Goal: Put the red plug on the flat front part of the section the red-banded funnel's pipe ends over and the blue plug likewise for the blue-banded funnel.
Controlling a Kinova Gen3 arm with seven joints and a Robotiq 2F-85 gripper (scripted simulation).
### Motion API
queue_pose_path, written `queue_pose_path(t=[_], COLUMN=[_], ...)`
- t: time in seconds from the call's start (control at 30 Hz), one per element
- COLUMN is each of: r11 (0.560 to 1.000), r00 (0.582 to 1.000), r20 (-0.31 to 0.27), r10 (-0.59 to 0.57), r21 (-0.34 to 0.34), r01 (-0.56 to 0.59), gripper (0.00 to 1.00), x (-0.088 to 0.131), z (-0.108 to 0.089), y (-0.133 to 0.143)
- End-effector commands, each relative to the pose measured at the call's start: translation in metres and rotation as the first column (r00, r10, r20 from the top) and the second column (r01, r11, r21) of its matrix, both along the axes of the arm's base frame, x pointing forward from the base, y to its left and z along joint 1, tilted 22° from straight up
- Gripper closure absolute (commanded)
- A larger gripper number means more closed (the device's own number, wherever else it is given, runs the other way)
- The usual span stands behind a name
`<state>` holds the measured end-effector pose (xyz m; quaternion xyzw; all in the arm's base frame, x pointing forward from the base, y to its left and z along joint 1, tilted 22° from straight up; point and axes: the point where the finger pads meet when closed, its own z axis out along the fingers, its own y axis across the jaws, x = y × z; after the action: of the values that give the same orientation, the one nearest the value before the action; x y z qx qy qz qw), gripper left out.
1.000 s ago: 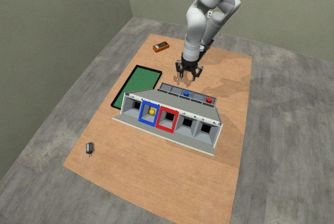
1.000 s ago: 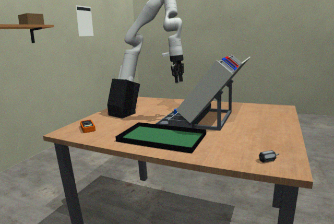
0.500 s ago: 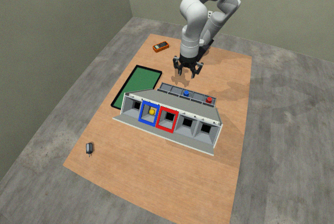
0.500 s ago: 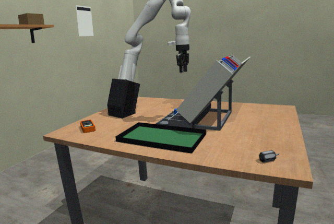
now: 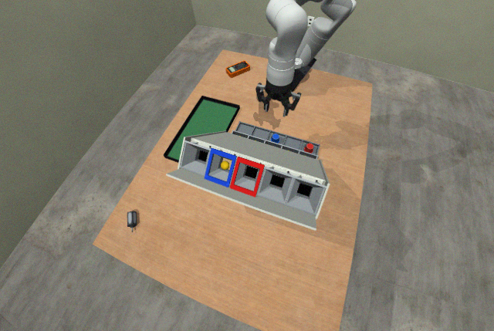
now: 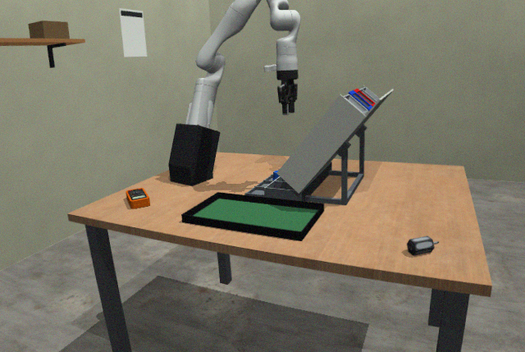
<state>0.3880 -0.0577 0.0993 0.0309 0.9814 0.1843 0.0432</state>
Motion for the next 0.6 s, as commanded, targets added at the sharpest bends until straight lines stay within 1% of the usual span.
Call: queue_pose_path(t=[0.0, 0.57], r11=[1.0, 1.0], r00=[1.0, 1.0], r20=[0.001, 0.001], r10=[-0.001, -0.001], r21=[-0.001, -0.001], r01=[0.001, 0.001], gripper=[0.35, 0.35], x=[0.0003, 0.0003], z=[0.0005, 0.0005], y=[-0.0004, -0.0004])
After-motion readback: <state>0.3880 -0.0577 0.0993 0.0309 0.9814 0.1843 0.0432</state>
